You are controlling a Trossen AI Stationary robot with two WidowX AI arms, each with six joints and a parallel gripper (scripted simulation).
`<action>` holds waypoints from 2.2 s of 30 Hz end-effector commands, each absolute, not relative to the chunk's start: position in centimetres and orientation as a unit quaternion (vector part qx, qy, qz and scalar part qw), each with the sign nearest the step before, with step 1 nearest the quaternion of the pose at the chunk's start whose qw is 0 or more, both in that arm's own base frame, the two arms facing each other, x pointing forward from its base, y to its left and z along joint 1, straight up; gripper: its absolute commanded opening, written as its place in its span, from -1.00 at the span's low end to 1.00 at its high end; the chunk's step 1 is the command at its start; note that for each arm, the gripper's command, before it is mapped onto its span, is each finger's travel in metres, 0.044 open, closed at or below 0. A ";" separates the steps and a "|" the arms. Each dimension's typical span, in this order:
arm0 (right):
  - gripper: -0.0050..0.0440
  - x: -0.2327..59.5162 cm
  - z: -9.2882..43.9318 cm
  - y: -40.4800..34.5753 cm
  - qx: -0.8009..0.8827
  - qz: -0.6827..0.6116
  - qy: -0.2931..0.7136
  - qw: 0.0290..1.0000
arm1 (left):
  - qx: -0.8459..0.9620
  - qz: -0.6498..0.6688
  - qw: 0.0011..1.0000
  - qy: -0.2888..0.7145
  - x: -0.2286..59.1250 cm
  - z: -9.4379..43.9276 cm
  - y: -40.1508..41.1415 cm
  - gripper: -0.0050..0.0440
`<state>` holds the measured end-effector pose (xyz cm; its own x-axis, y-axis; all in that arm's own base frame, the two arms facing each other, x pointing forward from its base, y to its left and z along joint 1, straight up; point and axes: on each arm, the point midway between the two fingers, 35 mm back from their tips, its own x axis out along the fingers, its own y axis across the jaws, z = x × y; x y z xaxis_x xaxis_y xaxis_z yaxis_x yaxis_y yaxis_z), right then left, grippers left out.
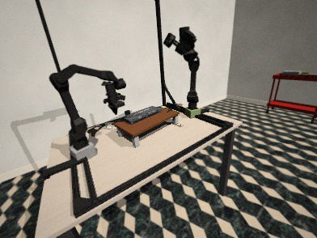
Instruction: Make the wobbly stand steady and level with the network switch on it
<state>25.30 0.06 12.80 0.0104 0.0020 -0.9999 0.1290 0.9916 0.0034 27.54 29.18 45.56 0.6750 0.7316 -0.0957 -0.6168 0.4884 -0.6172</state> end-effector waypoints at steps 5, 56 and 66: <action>-0.80 25.3 12.8 0.1 0.047 -0.045 0.702 0.709 | -0.244 0.365 0.882 -0.172 26.7 52.5 28.3 1.00; -0.80 25.3 12.8 0.1 0.047 -0.045 0.702 0.709 | 0.252 0.263 0.666 -0.651 4.6 79.9 5.0 1.00; -0.80 25.3 12.8 0.1 0.047 -0.045 0.702 0.709 | 0.138 0.129 0.667 -0.721 3.2 80.2 1.4 1.00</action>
